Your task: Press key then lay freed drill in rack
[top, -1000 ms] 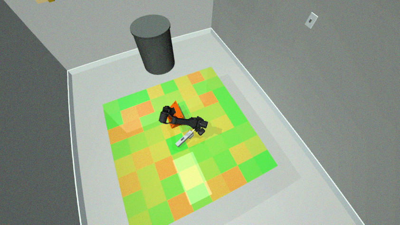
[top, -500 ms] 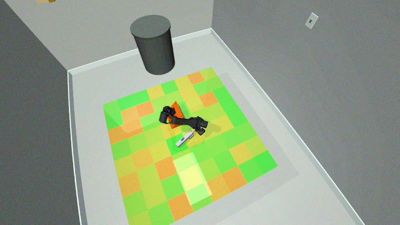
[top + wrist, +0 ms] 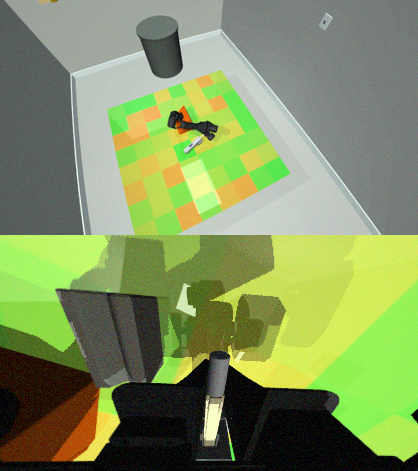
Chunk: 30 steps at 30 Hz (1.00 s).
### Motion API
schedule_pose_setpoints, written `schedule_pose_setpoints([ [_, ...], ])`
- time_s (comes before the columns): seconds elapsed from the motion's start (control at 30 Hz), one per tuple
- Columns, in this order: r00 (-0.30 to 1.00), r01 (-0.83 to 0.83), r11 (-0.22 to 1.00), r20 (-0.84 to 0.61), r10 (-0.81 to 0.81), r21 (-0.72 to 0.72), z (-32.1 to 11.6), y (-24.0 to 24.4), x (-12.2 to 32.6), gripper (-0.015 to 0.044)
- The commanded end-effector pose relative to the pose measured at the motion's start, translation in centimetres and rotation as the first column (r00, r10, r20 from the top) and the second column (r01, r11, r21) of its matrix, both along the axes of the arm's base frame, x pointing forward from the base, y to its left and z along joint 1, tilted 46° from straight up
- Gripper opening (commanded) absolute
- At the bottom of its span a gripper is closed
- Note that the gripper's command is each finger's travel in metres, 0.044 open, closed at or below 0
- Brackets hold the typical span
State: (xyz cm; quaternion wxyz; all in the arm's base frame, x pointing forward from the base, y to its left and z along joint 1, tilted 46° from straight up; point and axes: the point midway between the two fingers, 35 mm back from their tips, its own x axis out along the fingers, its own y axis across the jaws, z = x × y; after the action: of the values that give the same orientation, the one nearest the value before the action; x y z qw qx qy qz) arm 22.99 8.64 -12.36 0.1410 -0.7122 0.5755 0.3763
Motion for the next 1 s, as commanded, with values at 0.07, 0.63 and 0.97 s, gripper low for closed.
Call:
schedule_pose_setpoints([
  [0.07,1.000,0.003,1.000,0.004,-0.003,0.008,-0.5,0.8,-0.1,0.0000],
  [0.63,1.000,0.003,1.000,0.004,-0.003,0.010,-2.0,2.5,-0.9,0.0000],
  [0.97,1.000,0.003,1.000,0.004,-0.003,0.011,-2.9,3.4,-1.5,0.0000],
])
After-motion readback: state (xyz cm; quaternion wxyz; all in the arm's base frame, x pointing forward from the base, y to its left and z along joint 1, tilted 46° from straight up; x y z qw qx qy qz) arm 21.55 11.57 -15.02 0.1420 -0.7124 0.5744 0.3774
